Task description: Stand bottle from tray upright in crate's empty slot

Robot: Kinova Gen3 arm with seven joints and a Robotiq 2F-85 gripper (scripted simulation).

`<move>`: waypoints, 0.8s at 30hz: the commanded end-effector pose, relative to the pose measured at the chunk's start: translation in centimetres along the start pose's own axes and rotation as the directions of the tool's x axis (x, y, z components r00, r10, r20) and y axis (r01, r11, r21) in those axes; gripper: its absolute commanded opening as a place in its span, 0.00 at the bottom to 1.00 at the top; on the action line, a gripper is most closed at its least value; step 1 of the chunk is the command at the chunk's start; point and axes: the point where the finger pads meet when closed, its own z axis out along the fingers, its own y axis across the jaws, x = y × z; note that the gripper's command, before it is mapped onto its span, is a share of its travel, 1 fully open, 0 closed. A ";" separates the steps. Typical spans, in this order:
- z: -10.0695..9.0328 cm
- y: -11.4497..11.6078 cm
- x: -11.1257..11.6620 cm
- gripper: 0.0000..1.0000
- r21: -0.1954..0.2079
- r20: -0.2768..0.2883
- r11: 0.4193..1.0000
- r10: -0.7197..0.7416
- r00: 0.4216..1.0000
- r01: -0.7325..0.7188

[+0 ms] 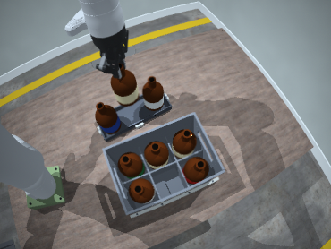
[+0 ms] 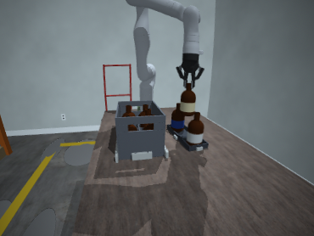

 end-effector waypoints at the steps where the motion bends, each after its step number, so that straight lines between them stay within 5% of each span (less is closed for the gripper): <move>1: 0.0 0.0 0.0 0.00 -0.002 0.000 1.000 0.000 1.000 0.000; 24: -1.0 0.0 0.0 0.00 -0.002 0.000 1.000 0.000 1.000 0.000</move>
